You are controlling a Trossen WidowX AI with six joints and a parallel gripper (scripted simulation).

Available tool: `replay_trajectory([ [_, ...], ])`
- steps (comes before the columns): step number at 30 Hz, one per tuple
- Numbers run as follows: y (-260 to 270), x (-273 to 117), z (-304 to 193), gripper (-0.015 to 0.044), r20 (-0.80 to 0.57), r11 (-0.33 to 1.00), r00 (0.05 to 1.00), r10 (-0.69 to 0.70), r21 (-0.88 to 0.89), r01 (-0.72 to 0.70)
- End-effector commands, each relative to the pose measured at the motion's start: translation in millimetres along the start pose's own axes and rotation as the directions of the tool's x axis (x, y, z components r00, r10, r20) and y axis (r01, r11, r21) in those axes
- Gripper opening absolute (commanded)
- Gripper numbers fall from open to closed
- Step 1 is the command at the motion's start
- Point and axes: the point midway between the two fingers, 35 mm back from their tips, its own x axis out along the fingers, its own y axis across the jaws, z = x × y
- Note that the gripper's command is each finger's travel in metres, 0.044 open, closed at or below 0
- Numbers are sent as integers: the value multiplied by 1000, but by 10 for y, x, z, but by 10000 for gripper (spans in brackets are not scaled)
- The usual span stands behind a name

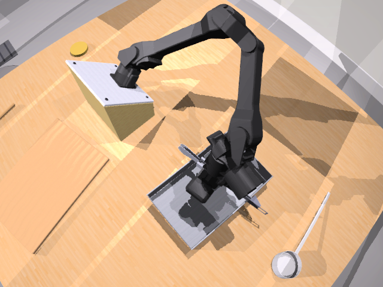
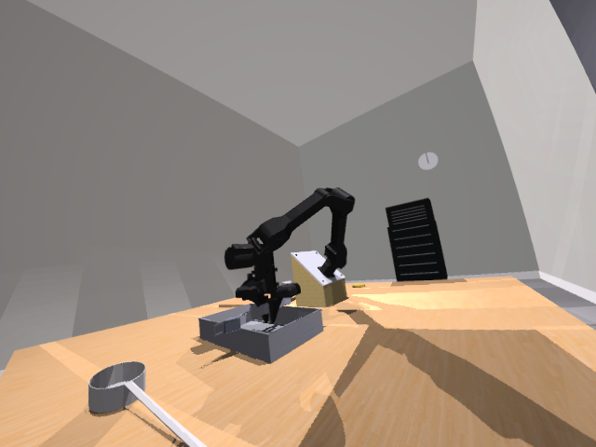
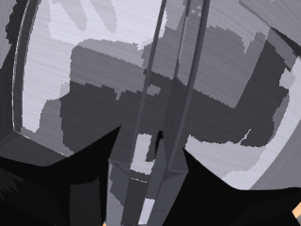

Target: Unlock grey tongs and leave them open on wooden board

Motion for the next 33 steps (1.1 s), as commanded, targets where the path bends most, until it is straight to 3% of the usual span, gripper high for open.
replay_trajectory([
  [1, -2, -7, 5, 65, 2, 1000, 1000, -1, -3, 1],
  [6, -2, -7, 5, 32, 2, 1000, 1000, -1, -3, 1],
  [13, -12, -88, 19, -150, 2, 1000, 1000, -2, -2, 2],
  [22, -19, -1269, -4, -150, 3, 1000, 1000, 0, 6, 0],
  [33, -16, -1299, -10, -150, 3, 1000, 1000, 0, 7, 0],
])
